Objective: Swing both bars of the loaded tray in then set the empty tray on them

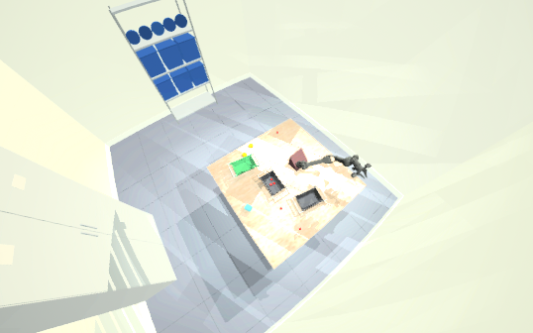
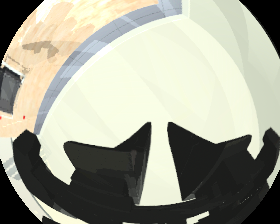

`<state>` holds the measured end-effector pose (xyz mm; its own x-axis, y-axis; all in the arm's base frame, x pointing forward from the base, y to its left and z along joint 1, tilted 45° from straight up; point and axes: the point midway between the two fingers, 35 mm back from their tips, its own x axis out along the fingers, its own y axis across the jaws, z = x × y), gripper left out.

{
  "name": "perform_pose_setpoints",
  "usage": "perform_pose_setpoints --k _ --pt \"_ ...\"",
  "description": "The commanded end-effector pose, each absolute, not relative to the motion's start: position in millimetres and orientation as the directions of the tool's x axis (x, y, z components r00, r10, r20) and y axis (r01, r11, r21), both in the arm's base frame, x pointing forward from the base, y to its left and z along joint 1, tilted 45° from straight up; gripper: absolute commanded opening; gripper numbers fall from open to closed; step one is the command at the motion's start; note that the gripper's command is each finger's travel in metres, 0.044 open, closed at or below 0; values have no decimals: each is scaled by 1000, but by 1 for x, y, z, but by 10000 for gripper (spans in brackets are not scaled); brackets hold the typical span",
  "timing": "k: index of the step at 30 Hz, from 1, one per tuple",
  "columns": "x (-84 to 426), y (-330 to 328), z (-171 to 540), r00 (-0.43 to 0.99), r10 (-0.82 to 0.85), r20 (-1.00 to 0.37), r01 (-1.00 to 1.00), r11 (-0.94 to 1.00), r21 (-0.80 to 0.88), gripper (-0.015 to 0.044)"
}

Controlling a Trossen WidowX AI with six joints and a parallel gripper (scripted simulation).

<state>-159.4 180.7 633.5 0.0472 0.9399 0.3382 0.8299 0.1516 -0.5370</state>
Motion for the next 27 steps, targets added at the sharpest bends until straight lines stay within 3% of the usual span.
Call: perform_pose_setpoints --k 1,12,21,27 --pt "-96 163 663 113 910 400 681 222 -698 81" --pt "81 117 688 346 815 464 188 425 -886 81" --pt "183 88 664 534 730 428 -105 559 -822 81" --pt "263 65 625 668 666 333 -317 659 -682 81"
